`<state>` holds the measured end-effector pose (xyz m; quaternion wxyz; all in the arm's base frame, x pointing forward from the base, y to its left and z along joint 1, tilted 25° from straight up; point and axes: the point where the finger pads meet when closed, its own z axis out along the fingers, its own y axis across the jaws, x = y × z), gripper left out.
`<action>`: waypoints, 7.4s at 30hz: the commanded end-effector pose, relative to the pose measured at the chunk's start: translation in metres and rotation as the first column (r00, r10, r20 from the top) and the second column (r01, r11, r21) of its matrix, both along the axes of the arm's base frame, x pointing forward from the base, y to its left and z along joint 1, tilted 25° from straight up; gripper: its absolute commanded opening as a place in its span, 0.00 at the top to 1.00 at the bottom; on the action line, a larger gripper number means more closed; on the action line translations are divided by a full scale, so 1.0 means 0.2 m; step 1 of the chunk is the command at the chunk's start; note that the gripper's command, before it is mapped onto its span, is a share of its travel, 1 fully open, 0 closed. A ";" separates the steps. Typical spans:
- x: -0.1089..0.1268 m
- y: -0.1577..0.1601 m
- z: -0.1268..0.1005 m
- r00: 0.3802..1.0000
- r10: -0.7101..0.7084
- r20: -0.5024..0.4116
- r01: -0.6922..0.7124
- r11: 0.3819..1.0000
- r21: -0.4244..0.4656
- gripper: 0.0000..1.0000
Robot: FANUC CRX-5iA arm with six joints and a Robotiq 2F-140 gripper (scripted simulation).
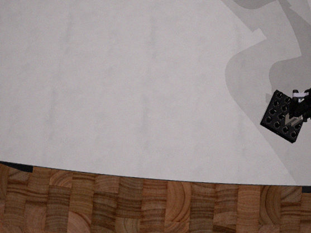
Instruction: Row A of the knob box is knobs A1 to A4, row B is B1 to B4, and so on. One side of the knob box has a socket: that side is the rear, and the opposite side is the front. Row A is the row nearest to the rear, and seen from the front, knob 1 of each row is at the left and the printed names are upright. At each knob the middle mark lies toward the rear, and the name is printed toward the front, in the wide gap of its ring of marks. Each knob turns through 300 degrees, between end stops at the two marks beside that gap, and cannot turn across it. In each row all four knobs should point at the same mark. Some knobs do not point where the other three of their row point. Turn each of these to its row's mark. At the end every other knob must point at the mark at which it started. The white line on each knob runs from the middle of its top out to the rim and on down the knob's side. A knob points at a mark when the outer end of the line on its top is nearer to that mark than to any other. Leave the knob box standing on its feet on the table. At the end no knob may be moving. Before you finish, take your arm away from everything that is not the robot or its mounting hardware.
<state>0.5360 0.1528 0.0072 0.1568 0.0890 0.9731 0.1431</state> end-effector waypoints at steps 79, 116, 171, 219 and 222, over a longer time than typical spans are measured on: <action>0.00 0.00 0.00 0.641 0.763 0.080 -0.696 0.622 -0.357 0.88; -0.06 -0.05 0.17 0.641 0.763 0.080 -0.697 0.622 -0.357 0.88; -0.23 -0.17 0.63 0.641 0.763 0.080 -0.697 0.622 -0.357 0.00; -0.23 -0.17 0.63 0.641 0.763 0.080 -0.697 0.622 -0.357 0.00; -0.23 -0.17 0.63 0.641 0.763 0.080 -0.697 0.622 -0.357 0.00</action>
